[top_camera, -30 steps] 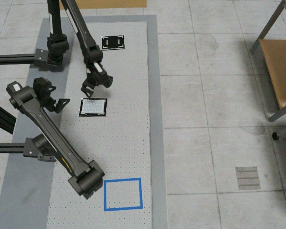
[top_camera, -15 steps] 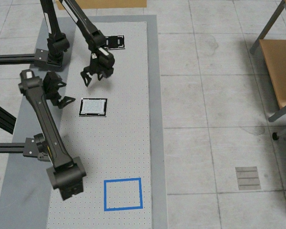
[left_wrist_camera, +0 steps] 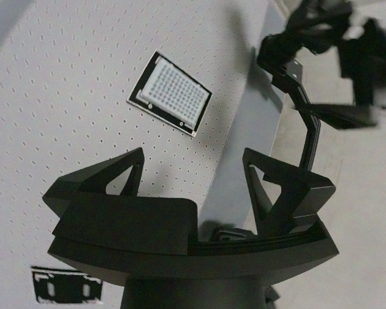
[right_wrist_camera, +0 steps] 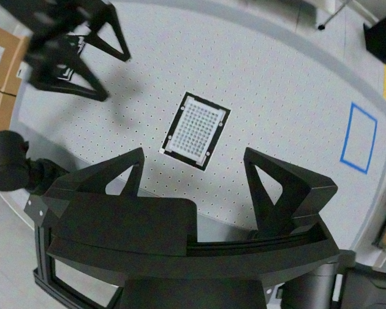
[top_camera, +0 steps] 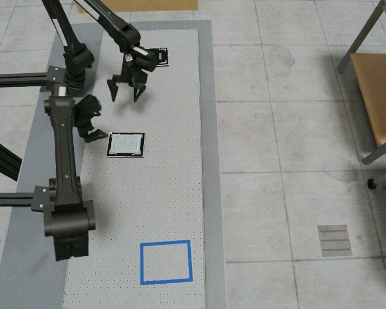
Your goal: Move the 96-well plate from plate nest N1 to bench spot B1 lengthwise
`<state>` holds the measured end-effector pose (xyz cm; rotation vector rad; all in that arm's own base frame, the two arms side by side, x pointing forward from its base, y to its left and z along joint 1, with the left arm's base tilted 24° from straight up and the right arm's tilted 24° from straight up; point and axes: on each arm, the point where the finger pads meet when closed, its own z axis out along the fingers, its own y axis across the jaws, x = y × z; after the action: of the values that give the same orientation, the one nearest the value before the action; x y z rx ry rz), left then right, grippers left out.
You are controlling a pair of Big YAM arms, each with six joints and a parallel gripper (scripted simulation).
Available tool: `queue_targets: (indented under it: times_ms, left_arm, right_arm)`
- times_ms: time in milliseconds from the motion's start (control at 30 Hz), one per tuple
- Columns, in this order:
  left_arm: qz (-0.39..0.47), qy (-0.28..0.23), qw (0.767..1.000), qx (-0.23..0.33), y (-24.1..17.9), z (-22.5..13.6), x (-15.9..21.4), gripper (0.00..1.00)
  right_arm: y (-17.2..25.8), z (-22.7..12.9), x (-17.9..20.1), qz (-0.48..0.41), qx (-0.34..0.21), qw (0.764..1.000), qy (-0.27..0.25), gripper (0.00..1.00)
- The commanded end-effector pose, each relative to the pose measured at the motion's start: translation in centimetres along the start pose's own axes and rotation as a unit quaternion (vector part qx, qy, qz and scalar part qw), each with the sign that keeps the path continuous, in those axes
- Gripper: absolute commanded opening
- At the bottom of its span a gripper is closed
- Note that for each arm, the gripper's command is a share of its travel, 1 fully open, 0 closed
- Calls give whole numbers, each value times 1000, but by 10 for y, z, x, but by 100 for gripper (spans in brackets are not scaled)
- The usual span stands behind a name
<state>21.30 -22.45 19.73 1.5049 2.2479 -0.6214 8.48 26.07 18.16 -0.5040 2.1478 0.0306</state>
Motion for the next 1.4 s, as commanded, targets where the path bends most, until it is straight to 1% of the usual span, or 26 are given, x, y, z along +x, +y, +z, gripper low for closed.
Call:
queue_targets:
  times_ms: [0,100,167,233,333,500,667,733,800,967,1033,1367]
  left_arm:
    - [125,-52,991,21,-2,-27,0,100]
    - [162,-77,983,24,-5,-34,3,100]
    - [162,-77,983,24,-5,-34,3,100]
    - [214,-103,971,20,-7,-44,4,100]
    - [245,-131,960,16,-12,-51,6,100]
    - [307,-173,936,0,-17,-68,4,100]
    - [351,-211,912,-14,-24,-77,8,100]
    - [351,-211,912,-14,-24,-77,8,100]
    - [371,-230,900,-20,-24,-84,7,100]
    - [365,-239,900,-20,-25,-89,4,100]
    - [365,-239,900,-20,-25,-89,4,100]
    - [365,-239,900,-20,-25,-89,4,100]
  right_arm:
    - [25,15,-22,48,-5,998,32,100]
    - [28,29,-19,64,2,997,53,100]
    - [28,29,-19,64,2,997,53,100]
    - [29,40,-17,77,8,995,70,100]
    - [31,61,-12,101,18,990,101,100]
    - [30,83,-7,126,29,982,135,100]
    - [24,121,4,165,49,966,193,100]
    - [24,121,4,165,49,966,193,100]
    - [19,134,10,179,58,958,217,100]
    - [10,151,23,189,70,946,253,100]
    - [3,155,35,187,78,943,265,100]
    - [2,165,43,190,79,941,269,100]
